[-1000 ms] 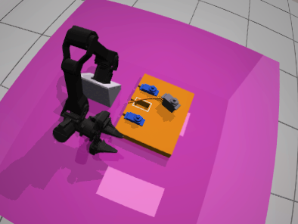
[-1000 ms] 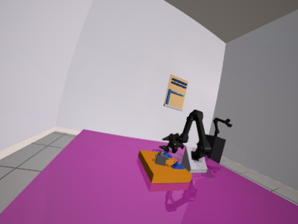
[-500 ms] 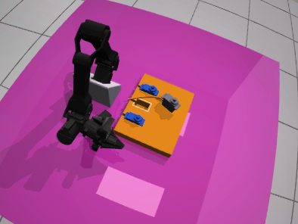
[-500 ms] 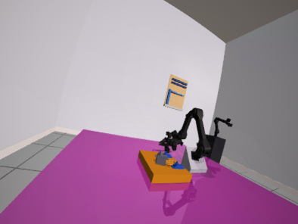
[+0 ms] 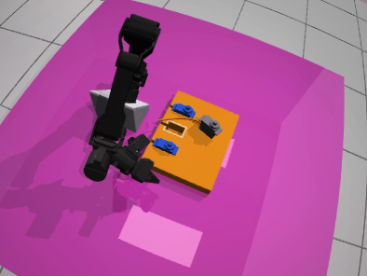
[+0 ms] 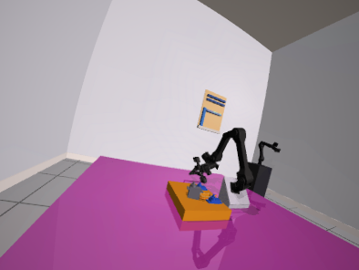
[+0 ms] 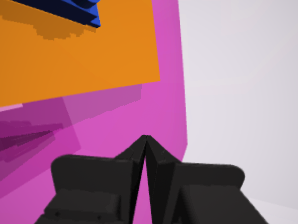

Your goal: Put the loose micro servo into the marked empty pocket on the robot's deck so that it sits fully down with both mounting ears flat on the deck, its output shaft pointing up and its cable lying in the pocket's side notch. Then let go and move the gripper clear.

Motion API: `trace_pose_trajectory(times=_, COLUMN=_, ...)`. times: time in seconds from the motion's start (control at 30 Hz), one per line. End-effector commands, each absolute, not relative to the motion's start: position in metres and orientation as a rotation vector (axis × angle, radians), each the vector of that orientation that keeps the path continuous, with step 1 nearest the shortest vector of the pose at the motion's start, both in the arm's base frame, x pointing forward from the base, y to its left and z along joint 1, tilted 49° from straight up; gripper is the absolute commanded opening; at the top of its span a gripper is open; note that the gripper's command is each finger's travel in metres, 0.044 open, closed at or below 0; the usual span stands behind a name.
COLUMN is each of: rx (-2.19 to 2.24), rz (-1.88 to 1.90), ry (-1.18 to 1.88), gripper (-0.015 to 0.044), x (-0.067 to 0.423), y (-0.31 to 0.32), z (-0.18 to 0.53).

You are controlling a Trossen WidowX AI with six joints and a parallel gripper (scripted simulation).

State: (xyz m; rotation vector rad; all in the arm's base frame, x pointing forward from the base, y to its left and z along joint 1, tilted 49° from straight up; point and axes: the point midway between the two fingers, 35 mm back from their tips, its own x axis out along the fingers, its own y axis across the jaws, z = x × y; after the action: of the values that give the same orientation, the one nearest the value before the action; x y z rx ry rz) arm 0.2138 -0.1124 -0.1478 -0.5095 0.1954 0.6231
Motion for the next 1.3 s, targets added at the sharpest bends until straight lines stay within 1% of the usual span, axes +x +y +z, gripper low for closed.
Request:
trace_pose_trajectory(times=0.0, rx=-0.415, rz=0.671, ry=0.256, gripper=0.0, x=0.219, y=-0.11, z=-0.144)
trace_pose_trajectory(times=0.67, rx=0.085, rz=0.874, ry=0.684, gripper=0.0, x=0.244, y=-0.077, z=-0.105)
trace_pose_trajectory(times=1.27, rx=0.428, rz=0.883, ry=1.197, gripper=0.0, x=0.246, y=-0.034, z=-0.047)
